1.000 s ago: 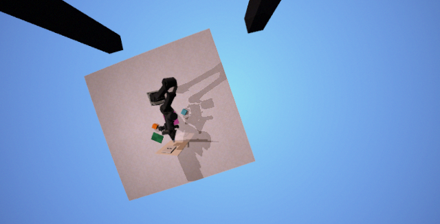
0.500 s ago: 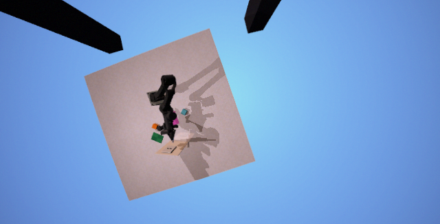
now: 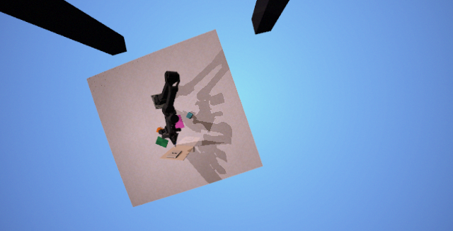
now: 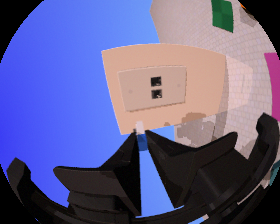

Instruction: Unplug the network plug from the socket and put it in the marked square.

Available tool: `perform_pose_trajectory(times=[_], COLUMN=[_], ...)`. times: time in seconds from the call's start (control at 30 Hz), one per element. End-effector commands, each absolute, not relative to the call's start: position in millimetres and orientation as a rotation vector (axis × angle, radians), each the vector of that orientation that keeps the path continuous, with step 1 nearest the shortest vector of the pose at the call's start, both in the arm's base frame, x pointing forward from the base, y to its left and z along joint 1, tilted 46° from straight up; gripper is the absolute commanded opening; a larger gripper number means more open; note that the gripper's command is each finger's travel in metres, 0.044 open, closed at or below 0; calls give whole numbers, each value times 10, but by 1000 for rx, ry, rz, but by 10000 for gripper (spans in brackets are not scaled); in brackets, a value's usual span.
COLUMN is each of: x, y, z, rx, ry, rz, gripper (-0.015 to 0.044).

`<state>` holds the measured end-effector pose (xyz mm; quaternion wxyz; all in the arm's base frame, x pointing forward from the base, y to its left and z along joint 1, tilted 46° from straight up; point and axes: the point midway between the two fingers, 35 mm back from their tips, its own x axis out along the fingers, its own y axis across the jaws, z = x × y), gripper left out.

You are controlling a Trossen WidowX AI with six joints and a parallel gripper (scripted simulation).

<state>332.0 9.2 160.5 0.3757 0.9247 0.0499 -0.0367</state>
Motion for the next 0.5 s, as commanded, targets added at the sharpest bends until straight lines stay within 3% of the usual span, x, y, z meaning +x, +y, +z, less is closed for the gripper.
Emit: perform_pose_trajectory(times=[0.0,0.47], x=[3284,3198], y=[24,-30], z=[1671,1355], rx=[2360,2227], ry=[131,304], rz=[-91,-229], gripper=[0,0])
